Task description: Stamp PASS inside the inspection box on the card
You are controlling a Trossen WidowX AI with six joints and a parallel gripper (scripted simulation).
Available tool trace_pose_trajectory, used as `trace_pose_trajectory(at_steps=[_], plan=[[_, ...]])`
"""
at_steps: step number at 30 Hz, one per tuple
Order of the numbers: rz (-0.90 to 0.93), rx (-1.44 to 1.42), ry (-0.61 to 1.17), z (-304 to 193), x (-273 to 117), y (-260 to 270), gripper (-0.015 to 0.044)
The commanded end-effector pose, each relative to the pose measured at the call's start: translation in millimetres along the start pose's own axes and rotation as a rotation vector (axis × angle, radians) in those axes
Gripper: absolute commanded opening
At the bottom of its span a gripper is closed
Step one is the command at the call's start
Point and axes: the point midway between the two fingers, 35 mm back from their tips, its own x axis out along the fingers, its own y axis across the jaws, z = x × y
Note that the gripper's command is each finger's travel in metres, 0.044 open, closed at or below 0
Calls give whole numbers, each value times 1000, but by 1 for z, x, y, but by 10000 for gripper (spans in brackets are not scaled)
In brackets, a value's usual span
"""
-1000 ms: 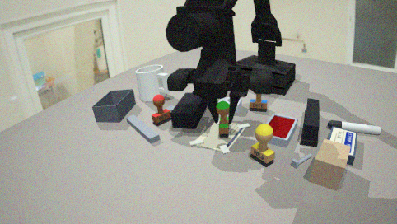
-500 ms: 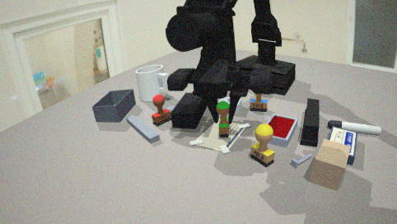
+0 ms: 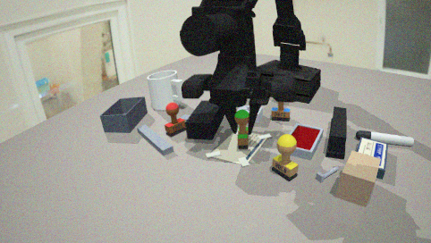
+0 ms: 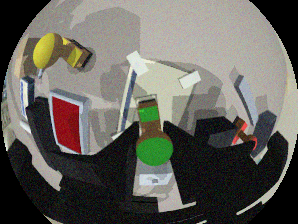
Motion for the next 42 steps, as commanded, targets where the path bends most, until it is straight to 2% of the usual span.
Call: trace_pose_trajectory(at_steps=[1, 42], plan=[[3, 6, -1, 0, 3, 0, 0], [3, 6, -1, 1, -2, 0, 0]])
